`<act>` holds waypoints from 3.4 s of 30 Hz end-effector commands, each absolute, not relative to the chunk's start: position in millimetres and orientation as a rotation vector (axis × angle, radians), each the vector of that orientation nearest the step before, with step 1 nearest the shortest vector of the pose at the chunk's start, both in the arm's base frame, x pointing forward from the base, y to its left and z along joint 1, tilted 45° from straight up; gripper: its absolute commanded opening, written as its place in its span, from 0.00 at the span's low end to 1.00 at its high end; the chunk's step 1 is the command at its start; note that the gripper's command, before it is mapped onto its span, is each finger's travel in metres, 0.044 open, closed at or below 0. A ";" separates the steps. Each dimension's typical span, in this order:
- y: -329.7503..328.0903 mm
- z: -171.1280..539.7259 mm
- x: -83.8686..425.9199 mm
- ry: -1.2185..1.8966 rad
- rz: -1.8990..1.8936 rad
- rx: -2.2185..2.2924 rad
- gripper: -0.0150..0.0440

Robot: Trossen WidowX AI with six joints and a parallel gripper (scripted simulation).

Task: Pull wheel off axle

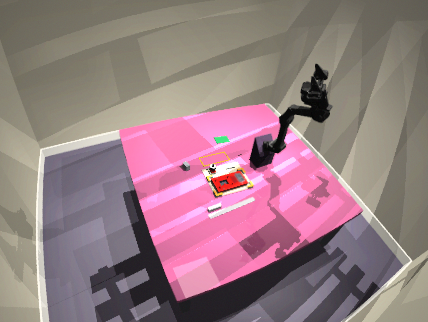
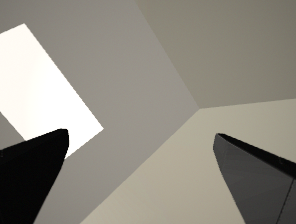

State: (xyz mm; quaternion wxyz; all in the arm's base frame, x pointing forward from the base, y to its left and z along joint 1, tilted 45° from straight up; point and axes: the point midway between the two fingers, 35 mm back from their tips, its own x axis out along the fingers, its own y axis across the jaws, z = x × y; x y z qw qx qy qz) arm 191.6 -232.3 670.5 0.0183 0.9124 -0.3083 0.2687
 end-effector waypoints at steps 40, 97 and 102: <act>-11.3 774.8 19.8 -1.135 1.219 1.647 0.76; 319.9 635.8 193.1 -0.679 1.011 0.257 0.76; 338.9 600.2 228.9 -0.570 1.000 0.160 0.76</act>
